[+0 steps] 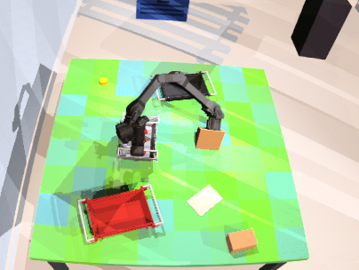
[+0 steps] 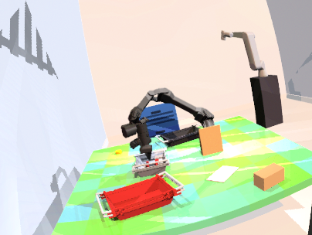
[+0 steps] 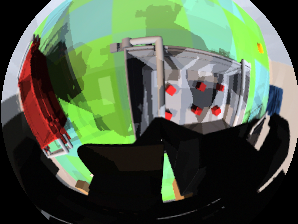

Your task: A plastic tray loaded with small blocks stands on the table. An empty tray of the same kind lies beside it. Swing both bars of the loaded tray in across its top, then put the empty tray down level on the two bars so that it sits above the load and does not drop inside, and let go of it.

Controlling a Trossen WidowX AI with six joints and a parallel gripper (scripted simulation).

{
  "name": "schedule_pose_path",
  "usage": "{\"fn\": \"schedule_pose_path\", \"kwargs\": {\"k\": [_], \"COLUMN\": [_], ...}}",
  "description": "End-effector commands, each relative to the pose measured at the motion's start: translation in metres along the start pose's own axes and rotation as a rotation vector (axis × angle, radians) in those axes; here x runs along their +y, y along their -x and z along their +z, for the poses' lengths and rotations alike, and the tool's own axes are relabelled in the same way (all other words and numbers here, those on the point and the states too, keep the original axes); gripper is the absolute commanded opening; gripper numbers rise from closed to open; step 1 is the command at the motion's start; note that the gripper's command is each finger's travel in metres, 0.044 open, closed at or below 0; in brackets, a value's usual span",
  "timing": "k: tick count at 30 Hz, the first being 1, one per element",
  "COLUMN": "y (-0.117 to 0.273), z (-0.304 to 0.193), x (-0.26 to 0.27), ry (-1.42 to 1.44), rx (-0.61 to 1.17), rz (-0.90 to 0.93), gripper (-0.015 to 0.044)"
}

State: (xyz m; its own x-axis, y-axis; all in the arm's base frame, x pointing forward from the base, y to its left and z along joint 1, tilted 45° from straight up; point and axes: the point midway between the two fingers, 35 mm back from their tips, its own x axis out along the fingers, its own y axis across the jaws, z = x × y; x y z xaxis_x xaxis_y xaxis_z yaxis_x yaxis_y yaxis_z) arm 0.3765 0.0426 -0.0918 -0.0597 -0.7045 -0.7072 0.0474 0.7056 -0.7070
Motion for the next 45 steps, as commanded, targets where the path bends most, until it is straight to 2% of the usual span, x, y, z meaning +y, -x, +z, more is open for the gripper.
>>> {"fn": "schedule_pose_path", "kwargs": {"k": [1,6,14,21,22,23,28,33,39,45], "y": [0.0,0.0,0.007,0.085,0.055,0.055,0.05,0.04,0.027,0.017], "z": [0.0,0.0,0.001,-0.002,0.001,0.003,0.011,-0.004,-0.049,-0.117], "x": [0.0,0.0,0.0,-0.001,-0.004,-0.013,-0.102,-0.191,-0.285,-0.353], "ry": [0.0,0.0,0.0,0.001,-0.01,-0.052,-0.461,-0.895,-1.426,-1.958], "rx": [0.0,0.0,0.0,0.001,0.015,0.018,0.053,0.085,0.106,0.098], "rz": [0.0,0.0,0.001,0.002,-0.004,0.005,0.07,0.109,0.12,0.096], "gripper": [0.0,0.0,0.021,0.0394,0.042,0.044,0.044,0.044,0.044,0.044]}}
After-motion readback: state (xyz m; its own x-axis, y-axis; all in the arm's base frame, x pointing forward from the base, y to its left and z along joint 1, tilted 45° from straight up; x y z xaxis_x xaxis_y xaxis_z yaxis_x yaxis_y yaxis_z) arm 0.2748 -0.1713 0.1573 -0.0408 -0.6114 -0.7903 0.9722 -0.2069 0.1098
